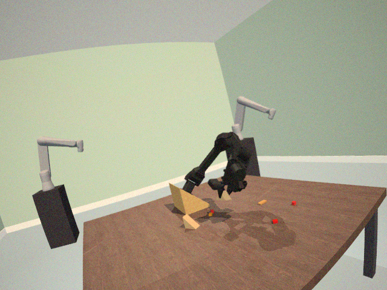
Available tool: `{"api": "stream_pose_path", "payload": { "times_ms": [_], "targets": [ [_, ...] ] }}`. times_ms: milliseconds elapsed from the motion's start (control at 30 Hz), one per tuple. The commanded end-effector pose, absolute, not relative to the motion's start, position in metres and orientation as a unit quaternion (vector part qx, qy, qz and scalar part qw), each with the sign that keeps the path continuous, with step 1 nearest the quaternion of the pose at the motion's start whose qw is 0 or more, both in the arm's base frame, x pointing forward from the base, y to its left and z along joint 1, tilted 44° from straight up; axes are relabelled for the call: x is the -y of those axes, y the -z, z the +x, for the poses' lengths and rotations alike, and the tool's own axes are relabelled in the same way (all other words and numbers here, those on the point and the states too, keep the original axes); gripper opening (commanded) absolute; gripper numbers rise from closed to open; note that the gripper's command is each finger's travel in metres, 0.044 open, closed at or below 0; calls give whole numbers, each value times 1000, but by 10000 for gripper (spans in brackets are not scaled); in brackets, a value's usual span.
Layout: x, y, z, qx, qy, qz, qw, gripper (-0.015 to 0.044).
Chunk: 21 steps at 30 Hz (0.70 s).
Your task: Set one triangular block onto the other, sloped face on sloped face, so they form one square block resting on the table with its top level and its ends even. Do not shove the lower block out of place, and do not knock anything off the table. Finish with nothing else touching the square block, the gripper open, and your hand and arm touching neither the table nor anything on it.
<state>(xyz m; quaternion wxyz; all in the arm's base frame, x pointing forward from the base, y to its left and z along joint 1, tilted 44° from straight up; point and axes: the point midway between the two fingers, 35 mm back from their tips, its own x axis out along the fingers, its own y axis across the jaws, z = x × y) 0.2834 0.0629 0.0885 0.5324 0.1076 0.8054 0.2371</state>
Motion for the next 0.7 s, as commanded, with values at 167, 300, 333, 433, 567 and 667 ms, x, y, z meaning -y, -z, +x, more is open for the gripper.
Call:
{"api": "stream_pose_path", "payload": {
  "times_ms": [167, 300, 333, 433, 567, 667],
  "targets": [
    [-62, -89, 281, -822, -110, 209, 518, 0],
    [-62, -89, 280, -824, -56, 250, 506, 0],
    [-62, -89, 280, -823, -42, 260, 503, 0],
    [-62, -89, 280, -821, -2, 290, 491, 0],
    [-61, -89, 280, -816, 51, 330, 473, 0],
    [-61, -89, 279, -809, 90, 359, 457, 0]
  ]
}}
